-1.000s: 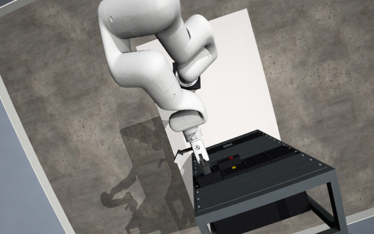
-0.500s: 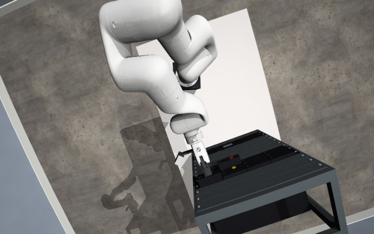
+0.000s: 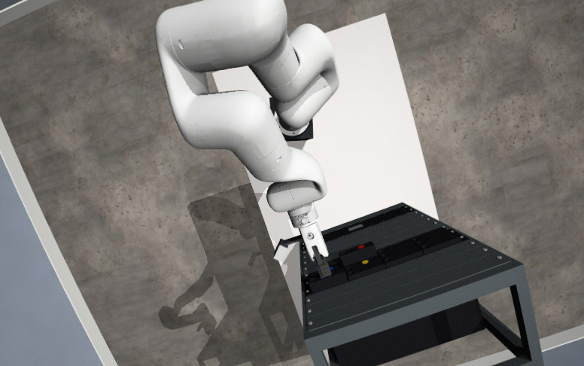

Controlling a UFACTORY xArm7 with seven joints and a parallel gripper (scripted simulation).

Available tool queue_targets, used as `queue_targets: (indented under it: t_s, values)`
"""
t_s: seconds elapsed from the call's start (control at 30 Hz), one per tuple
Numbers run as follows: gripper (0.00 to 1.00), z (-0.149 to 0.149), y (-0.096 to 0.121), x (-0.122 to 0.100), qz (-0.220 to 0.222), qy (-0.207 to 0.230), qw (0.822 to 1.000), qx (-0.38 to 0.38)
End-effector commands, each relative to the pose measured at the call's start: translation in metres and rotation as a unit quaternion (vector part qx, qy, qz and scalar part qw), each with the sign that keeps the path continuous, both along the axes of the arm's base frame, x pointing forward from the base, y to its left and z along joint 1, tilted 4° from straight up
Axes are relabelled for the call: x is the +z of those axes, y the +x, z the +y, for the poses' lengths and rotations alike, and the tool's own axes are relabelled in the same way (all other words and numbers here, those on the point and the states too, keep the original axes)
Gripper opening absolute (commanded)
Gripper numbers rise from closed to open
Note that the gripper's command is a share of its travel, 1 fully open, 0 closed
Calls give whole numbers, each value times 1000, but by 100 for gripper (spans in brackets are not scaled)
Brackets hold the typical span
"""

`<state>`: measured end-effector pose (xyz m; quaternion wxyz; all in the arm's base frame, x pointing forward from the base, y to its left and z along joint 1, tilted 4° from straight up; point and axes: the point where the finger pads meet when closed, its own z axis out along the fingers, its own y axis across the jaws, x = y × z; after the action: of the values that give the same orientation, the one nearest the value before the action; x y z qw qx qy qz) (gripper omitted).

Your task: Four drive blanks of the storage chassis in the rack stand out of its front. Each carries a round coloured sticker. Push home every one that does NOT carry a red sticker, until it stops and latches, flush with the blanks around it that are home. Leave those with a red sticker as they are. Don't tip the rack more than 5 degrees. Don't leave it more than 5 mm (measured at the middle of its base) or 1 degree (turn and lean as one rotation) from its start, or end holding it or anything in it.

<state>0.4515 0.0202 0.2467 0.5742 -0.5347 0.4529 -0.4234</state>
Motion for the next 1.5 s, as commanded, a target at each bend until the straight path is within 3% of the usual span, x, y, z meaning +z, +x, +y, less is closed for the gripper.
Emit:
queue_targets:
  t_s: [0.0,1.47]
  values:
    - [0,1,5,2,-2,0,1000,0]
    - [0,2,11,2,-2,0,1000,0]
